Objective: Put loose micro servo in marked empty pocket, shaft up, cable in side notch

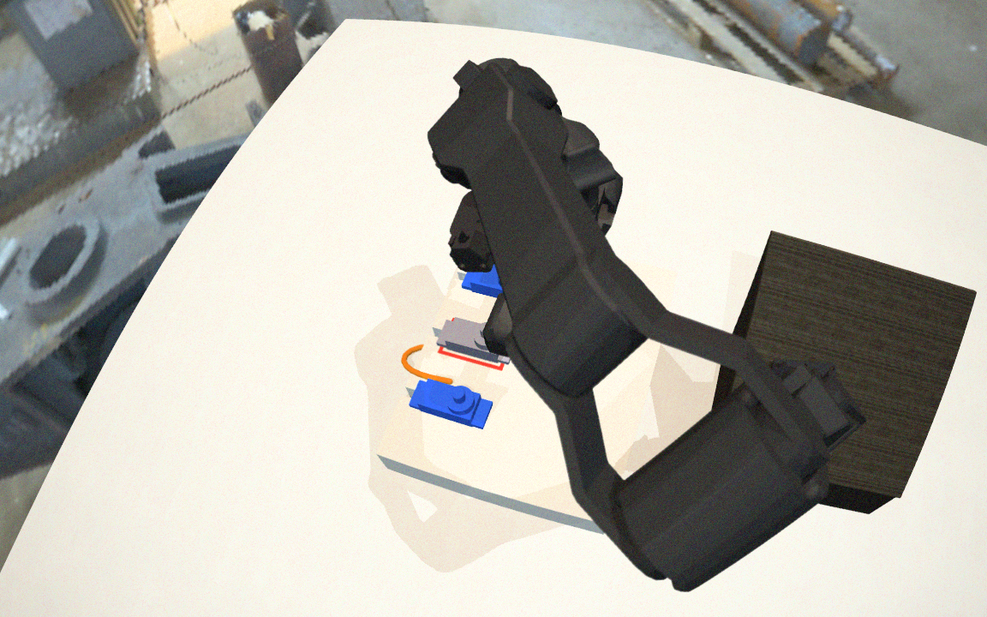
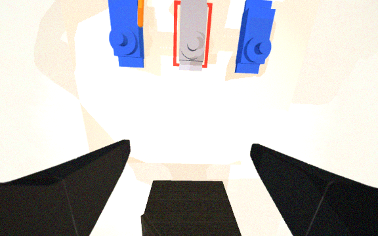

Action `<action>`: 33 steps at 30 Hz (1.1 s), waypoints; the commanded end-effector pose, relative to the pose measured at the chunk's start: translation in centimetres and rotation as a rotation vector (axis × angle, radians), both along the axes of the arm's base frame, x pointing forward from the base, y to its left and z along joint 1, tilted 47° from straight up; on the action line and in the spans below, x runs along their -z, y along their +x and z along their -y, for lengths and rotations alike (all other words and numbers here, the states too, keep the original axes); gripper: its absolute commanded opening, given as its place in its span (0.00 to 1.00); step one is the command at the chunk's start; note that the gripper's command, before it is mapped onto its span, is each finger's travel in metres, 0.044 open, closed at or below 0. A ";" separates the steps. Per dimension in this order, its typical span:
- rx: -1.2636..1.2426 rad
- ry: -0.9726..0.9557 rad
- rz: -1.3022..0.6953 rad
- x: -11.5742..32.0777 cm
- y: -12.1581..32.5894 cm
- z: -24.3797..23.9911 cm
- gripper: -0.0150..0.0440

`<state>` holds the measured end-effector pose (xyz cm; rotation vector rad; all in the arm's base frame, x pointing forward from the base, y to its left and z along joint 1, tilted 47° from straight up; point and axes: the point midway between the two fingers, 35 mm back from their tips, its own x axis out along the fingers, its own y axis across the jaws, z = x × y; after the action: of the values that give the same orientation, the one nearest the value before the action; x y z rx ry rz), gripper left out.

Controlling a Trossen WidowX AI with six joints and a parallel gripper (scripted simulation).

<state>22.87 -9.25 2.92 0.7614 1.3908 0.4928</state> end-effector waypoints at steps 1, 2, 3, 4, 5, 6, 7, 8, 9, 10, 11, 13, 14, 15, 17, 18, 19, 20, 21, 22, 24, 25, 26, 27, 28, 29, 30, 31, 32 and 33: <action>0.004 -0.007 0.005 -1.1 -0.3 1.3 1.00; 0.006 -0.007 0.005 -1.7 -0.4 1.9 1.00; 0.009 -0.007 0.006 -2.4 -0.6 2.6 1.00; 0.011 -0.007 0.006 -2.9 -0.7 3.1 1.00; 0.012 -0.007 0.006 -3.1 -0.8 3.2 1.00; 0.012 -0.007 0.006 -3.1 -0.8 3.2 1.00; 0.012 -0.007 0.006 -3.1 -0.8 3.2 1.00; 0.012 -0.007 0.006 -3.1 -0.8 3.2 1.00; 0.012 -0.007 0.006 -3.1 -0.8 3.2 1.00; 0.012 -0.007 0.006 -3.1 -0.8 3.2 1.00; 0.012 -0.007 0.006 -3.1 -0.8 3.2 1.00; 0.012 -0.007 0.006 -3.1 -0.8 3.2 1.00; 0.012 -0.007 0.006 -3.1 -0.8 3.2 1.00; 0.012 -0.007 0.006 -3.1 -0.8 3.2 1.00; 0.012 -0.007 0.006 -3.1 -0.8 3.2 1.00; 0.012 -0.007 0.006 -3.1 -0.8 3.2 1.00; 0.012 -0.007 0.006 -3.1 -0.8 3.2 1.00; 0.012 -0.007 0.006 -3.1 -0.8 3.2 1.00; 0.012 -0.007 0.006 -3.1 -0.8 3.2 1.00; 0.012 -0.007 0.006 -3.1 -0.8 3.2 1.00; 0.012 -0.007 0.006 -3.1 -0.8 3.2 1.00; 0.012 -0.007 0.006 -3.1 -0.8 3.2 1.00; 0.012 -0.007 0.006 -3.1 -0.8 3.2 1.00; 0.012 -0.007 0.006 -3.1 -0.8 3.2 1.00; 0.012 -0.007 0.006 -3.1 -0.8 3.2 1.00; 0.012 -0.007 0.006 -3.1 -0.8 3.2 1.00; 0.012 -0.007 0.006 -3.1 -0.8 3.2 1.00; 0.012 -0.007 0.006 -3.1 -0.8 3.2 1.00; 0.012 -0.007 0.006 -3.1 -0.8 3.2 1.00; 0.012 -0.007 0.006 -3.1 -0.8 3.2 1.00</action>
<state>22.18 -12.50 5.99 0.7654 1.3771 0.4775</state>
